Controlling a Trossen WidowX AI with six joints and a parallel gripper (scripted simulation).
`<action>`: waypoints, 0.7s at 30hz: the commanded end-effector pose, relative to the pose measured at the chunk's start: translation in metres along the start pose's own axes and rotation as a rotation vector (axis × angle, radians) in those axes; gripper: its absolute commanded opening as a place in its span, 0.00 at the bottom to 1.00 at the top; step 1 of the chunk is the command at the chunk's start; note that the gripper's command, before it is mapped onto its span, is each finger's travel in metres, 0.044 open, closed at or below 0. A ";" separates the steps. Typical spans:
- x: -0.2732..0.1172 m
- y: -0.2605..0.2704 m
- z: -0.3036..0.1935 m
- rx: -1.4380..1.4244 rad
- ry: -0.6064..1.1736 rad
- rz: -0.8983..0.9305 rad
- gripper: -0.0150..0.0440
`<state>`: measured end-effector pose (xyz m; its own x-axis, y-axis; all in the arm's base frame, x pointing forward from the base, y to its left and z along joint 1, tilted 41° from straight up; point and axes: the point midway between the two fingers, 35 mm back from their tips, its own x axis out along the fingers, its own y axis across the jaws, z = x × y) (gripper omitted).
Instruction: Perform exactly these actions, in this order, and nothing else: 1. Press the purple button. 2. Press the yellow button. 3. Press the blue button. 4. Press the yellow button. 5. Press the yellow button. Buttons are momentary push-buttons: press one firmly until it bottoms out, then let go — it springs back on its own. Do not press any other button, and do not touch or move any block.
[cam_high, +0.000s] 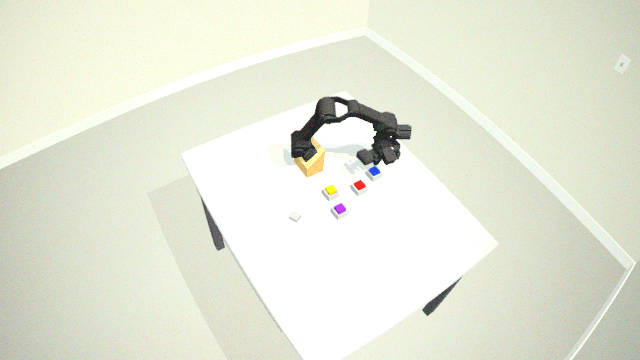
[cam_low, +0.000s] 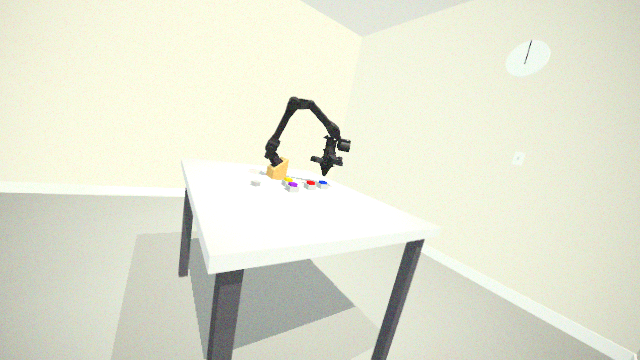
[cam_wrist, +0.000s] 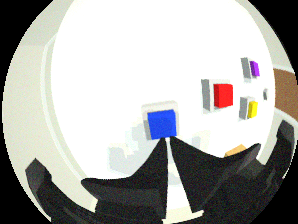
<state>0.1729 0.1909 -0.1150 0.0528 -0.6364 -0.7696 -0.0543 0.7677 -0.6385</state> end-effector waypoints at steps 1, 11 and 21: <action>0.005 0.000 0.001 -0.003 -0.011 0.006 0.29; 0.021 0.000 0.001 -0.002 -0.011 0.005 0.29; 0.036 0.000 0.001 -0.002 -0.012 0.005 0.29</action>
<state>0.1769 0.1748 -0.1390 0.0661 -0.6235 -0.7790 -0.0519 0.7775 -0.6268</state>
